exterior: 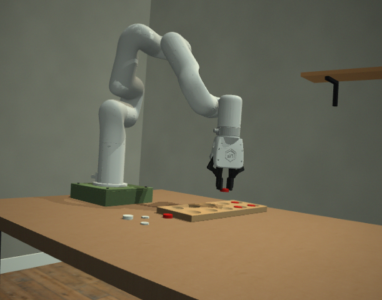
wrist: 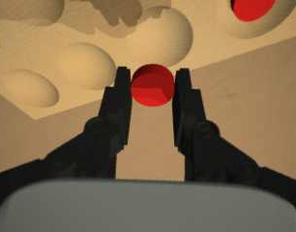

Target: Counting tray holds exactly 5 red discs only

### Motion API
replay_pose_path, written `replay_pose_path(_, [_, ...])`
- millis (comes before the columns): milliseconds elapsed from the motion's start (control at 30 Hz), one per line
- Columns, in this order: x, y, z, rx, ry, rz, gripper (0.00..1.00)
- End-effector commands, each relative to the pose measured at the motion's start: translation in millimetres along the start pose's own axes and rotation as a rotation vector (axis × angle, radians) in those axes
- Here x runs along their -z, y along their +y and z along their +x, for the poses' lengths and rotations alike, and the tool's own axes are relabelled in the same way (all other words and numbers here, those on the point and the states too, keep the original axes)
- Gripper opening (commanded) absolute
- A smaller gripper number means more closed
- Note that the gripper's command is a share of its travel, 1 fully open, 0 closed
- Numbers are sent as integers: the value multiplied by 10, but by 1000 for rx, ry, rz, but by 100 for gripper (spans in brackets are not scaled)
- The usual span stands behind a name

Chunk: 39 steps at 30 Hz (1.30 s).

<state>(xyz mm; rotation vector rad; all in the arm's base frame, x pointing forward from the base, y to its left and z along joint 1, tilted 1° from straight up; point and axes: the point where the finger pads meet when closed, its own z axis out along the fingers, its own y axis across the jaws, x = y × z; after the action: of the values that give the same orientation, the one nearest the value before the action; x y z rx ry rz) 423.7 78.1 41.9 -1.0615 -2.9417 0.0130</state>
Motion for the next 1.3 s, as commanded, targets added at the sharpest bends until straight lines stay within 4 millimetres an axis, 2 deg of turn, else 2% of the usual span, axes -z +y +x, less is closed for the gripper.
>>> replay_pose_path(0, [-386,40,-23,0,-3,-4,0])
replay_pose_path(67, [-453,39,-20,0,-3,-4,0])
replay_pose_path(300, [-471,39,-20,0,-3,-4,0])
replay_pose_path(633, [-597,39,-17,0,-3,-4,0])
replay_pose_path(1167, [-605,39,-17,0,-3,-4,0])
replay_pose_path(1200, [-605,39,-17,0,-3,-4,33])
replay_pose_path(1267, [-605,39,-17,0,-3,-4,33])
